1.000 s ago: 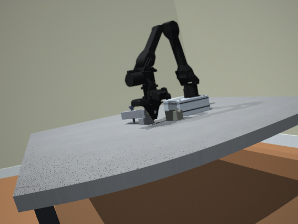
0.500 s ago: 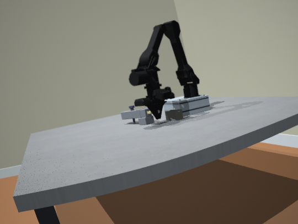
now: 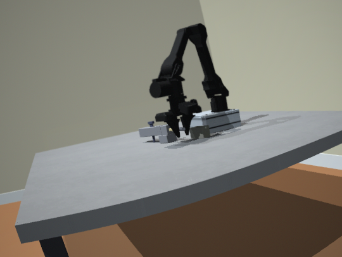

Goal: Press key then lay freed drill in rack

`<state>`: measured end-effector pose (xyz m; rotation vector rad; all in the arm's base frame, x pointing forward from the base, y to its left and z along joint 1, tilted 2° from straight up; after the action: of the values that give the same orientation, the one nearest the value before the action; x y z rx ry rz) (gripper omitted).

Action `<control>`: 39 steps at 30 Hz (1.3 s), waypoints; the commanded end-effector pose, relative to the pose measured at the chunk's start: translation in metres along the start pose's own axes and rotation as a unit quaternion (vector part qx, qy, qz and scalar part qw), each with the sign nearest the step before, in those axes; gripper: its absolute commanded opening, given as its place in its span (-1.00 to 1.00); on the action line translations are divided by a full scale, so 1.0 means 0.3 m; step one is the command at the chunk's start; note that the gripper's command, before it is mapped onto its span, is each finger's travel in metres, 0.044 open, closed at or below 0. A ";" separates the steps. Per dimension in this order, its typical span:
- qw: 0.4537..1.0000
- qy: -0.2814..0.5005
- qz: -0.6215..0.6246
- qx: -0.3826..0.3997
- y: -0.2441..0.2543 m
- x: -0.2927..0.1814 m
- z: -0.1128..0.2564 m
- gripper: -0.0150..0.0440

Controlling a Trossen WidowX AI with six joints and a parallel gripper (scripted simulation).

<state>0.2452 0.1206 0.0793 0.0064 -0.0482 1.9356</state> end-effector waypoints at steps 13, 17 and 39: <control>1.000 -0.001 0.000 -0.001 0.000 -0.025 -0.008 1.00; 1.000 -0.001 0.000 -0.001 0.000 -0.032 -0.010 1.00; 1.000 0.001 -0.002 -0.003 0.000 -0.050 -0.014 0.47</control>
<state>0.2508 0.1064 0.0744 0.0014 -0.0522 1.9316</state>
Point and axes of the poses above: the point midway between the two fingers, 35 mm back from their tips, its own z axis back along the fingers, its own y axis across the jaws, x = y × z, the point moved 9 cm from there along z, back along the fingers, and after that the axes turned 1 degree about z, right-handed, at the moved point
